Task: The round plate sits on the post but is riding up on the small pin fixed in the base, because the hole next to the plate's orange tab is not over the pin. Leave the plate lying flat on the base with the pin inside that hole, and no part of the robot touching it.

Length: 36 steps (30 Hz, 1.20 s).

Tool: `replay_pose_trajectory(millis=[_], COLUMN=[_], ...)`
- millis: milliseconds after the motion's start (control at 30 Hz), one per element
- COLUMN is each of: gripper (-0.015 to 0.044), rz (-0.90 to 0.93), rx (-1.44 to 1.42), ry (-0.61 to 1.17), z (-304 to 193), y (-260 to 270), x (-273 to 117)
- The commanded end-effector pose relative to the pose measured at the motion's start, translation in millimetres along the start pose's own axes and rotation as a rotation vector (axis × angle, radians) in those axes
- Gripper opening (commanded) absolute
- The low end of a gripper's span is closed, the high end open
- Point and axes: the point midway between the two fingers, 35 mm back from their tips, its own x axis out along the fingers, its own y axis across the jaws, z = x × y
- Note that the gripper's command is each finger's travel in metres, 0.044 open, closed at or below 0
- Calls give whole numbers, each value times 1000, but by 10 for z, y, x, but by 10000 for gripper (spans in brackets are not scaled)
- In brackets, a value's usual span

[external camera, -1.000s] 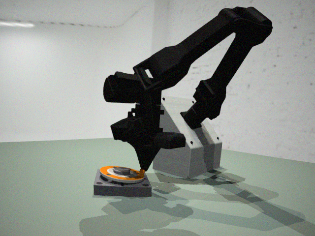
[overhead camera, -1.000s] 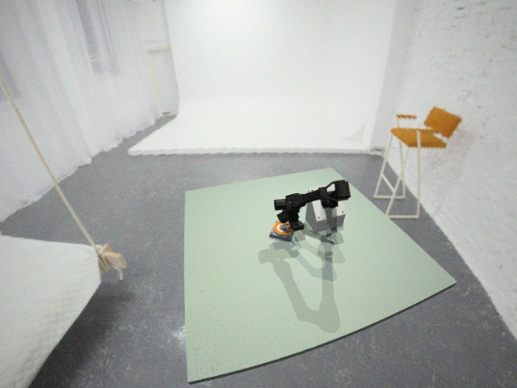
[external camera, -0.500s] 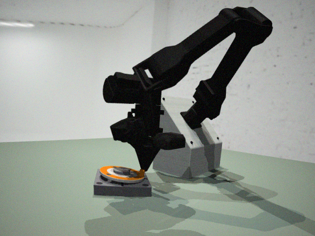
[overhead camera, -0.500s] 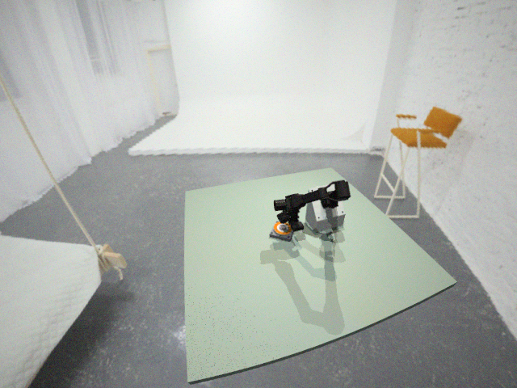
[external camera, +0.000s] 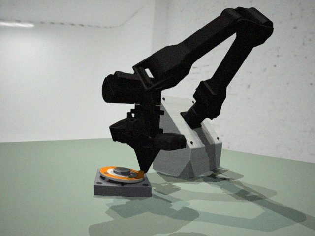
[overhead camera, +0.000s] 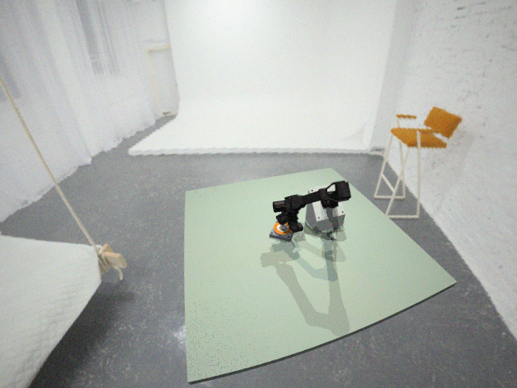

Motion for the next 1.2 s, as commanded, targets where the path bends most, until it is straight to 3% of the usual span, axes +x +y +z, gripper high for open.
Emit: replay_pose_trajectory(millis=[0, 1167], gripper=[0, 0], rz=[7, 7], rx=[-9, -10], ry=[-7, -8], z=[71, 401], y=[57, 144], x=[-7, -54])
